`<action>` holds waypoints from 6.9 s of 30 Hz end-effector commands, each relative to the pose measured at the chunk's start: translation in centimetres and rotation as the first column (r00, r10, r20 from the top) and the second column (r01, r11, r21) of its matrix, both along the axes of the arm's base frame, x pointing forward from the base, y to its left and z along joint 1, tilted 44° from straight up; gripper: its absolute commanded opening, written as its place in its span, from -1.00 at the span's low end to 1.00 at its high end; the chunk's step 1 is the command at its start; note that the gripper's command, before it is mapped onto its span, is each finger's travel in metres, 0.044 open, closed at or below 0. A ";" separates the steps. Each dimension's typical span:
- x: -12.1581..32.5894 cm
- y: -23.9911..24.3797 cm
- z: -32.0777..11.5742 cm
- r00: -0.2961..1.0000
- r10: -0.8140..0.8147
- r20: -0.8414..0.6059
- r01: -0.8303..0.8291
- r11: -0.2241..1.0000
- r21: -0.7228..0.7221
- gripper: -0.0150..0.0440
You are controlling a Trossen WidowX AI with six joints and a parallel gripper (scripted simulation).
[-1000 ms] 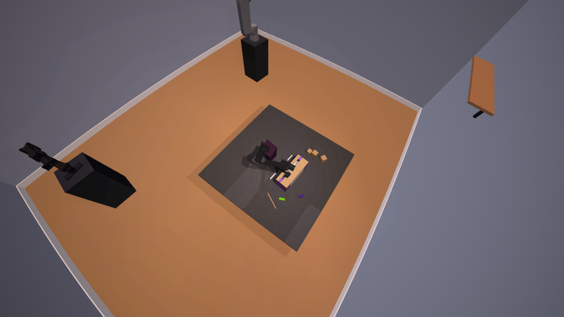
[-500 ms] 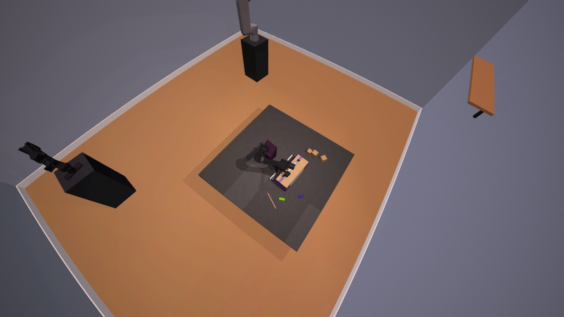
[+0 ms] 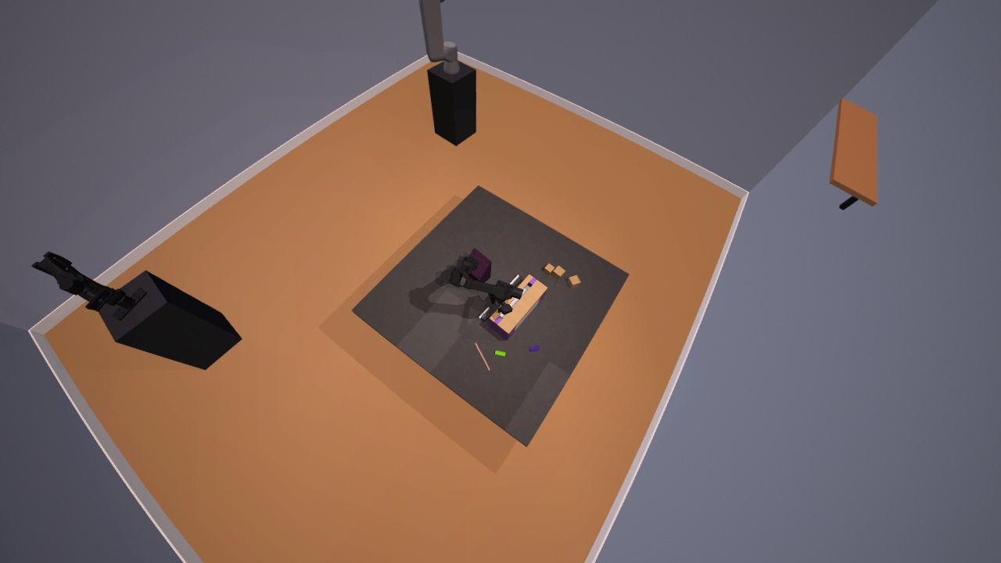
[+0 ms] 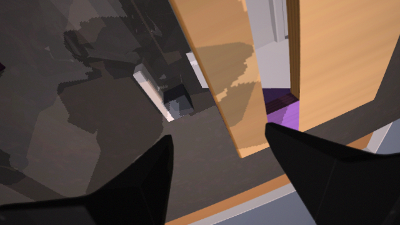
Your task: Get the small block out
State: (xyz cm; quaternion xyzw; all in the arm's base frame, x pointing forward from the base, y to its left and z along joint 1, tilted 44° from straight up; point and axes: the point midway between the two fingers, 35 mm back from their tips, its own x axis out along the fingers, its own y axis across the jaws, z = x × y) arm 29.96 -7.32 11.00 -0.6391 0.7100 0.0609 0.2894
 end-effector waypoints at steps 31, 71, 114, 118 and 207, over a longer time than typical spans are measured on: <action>-3.1 -2.4 3.3 -0.932 -0.348 0.105 -0.011 0.316 0.949 0.47; -4.1 -3.2 5.4 -0.305 0.605 -0.735 -0.759 0.311 0.571 0.47; -4.1 -11.6 -3.2 -0.305 0.602 -0.738 -0.759 0.315 0.570 0.47; -4.1 -12.0 -3.7 -0.305 0.602 -0.738 -0.759 0.315 0.570 0.47; -4.5 -5.5 -1.6 -0.876 -0.480 0.049 -0.113 0.302 0.947 -0.49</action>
